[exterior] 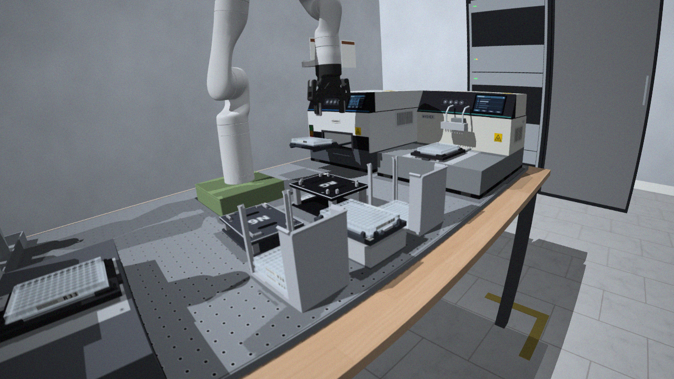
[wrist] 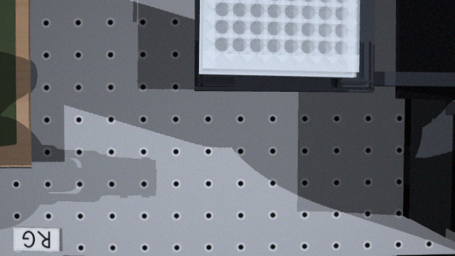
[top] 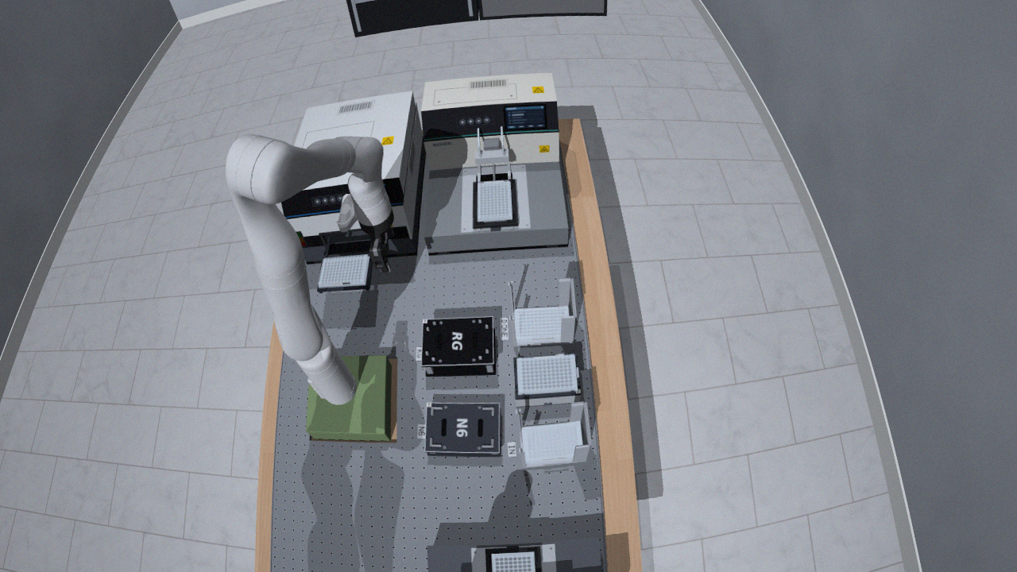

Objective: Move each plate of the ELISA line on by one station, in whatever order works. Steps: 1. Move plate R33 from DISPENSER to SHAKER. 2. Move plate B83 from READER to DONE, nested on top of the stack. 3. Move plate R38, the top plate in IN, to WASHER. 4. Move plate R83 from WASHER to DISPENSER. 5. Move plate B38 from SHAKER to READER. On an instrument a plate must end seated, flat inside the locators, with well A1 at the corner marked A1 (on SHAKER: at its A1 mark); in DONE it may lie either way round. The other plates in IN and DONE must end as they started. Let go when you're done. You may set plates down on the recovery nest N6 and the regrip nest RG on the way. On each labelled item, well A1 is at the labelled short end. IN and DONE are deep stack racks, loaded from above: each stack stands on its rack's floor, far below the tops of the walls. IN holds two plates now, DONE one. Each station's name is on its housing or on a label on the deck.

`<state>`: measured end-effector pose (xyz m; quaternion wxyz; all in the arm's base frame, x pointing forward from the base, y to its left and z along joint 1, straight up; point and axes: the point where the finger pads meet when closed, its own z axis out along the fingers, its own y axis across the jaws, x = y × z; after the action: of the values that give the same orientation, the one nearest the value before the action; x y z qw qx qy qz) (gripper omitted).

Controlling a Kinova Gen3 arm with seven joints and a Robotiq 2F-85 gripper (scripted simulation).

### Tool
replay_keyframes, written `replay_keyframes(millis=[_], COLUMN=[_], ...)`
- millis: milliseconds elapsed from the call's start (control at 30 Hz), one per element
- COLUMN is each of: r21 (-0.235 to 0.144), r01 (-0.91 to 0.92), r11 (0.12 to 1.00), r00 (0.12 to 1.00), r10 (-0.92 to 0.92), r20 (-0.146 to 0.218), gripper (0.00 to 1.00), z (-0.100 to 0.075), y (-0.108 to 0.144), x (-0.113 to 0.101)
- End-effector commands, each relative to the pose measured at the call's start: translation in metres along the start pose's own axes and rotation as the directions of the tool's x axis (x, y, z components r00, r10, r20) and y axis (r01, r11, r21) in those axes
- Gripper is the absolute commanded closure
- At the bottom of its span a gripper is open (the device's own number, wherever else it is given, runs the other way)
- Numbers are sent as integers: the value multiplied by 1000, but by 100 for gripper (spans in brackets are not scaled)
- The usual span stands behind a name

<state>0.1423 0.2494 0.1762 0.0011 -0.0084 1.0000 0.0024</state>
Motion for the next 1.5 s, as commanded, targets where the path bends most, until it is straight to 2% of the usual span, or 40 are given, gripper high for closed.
replay_keyframes(millis=[0,900,1067,1467], r21=[-4,-1,3,-1], r01=[-1,3,-5,-2], r11=[1000,1000,1000,1000], r00=[1000,1000,1000,1000], r10=[1,-3,5,2], r20=[2,6,6,3], gripper=[0,0,0,0], z=[-1,0,-1,-1], y=[4,20,34,34], x=[14,87,84,86])
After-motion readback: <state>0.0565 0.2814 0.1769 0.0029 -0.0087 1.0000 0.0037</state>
